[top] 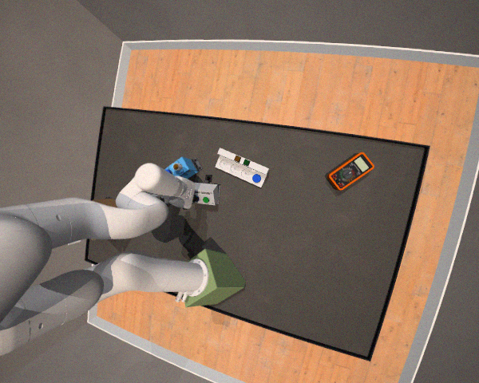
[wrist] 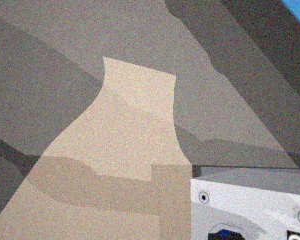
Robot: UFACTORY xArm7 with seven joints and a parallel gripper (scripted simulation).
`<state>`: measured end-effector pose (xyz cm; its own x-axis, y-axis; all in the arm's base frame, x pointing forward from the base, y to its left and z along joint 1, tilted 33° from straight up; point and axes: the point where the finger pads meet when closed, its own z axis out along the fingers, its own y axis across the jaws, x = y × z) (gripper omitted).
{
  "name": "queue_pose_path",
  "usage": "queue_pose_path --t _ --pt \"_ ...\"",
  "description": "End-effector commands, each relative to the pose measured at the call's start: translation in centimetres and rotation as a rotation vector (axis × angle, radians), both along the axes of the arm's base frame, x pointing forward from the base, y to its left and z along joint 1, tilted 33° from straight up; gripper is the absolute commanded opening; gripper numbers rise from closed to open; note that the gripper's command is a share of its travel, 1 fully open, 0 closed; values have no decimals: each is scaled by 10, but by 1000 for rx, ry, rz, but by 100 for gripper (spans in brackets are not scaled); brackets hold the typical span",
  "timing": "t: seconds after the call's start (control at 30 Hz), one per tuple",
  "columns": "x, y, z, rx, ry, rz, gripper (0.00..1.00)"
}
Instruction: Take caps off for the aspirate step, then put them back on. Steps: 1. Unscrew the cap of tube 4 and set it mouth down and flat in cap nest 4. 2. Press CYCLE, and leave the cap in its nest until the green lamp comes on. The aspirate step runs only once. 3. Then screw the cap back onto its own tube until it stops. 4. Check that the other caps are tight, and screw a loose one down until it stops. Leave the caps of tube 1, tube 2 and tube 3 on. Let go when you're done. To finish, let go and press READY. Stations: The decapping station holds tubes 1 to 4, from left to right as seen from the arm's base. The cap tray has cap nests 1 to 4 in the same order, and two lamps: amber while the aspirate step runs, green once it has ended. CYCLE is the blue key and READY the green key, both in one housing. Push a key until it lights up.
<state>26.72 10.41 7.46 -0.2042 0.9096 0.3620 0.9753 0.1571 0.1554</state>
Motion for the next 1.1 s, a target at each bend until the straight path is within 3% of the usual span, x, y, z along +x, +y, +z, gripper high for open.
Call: queue_pose_path --t 0.0,0.57,1.07 --pt "2 1 -1 1 -2 -1 0" --pt "2 1 -2 1 -2 -1 0" --pt "-8 -11 22 1 -3 -1 0"
